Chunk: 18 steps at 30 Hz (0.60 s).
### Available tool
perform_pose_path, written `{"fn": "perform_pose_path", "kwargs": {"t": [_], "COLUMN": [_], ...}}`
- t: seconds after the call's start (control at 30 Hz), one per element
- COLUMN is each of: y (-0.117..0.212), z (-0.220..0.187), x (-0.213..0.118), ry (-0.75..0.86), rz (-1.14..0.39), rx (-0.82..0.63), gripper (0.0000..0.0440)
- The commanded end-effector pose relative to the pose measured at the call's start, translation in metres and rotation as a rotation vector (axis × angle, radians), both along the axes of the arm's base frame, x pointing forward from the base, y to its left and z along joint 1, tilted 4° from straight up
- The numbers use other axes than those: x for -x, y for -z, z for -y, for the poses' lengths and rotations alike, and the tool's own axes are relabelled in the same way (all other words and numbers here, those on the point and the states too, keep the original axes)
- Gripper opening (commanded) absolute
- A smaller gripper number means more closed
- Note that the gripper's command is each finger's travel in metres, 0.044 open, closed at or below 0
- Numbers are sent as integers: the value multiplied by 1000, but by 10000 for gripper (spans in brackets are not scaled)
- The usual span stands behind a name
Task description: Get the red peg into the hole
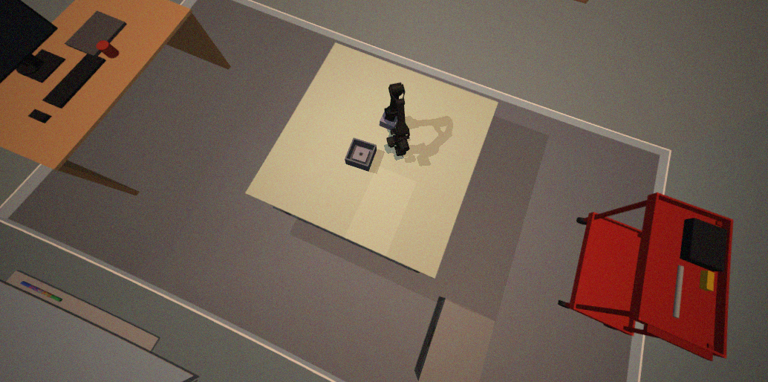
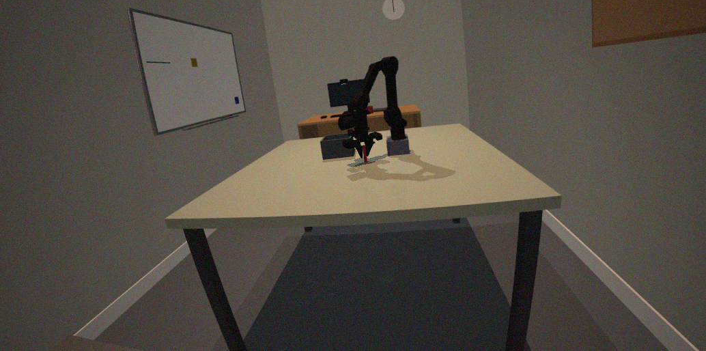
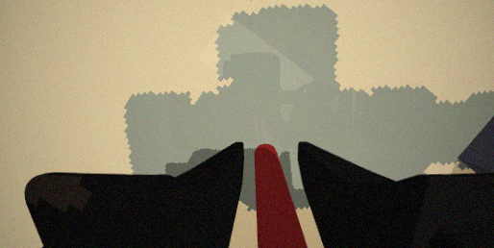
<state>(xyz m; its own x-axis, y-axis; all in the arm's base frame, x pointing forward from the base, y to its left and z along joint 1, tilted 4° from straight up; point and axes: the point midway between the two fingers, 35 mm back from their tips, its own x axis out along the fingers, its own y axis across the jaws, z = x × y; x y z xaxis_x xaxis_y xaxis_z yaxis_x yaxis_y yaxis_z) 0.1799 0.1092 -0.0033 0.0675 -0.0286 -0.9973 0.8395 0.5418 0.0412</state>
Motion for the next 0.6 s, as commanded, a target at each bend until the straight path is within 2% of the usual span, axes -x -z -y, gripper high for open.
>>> {"fn": "perform_pose_path", "kwargs": {"t": [0.0,0.07,0.57], "y": [1,1,-51], "z": [0,0,23], "x": [1,1,-32], "ry": [-3,-3,-108], "rz": [-22,-33,96], "rx": [-15,-22,91], "gripper": [51,1,0]}}
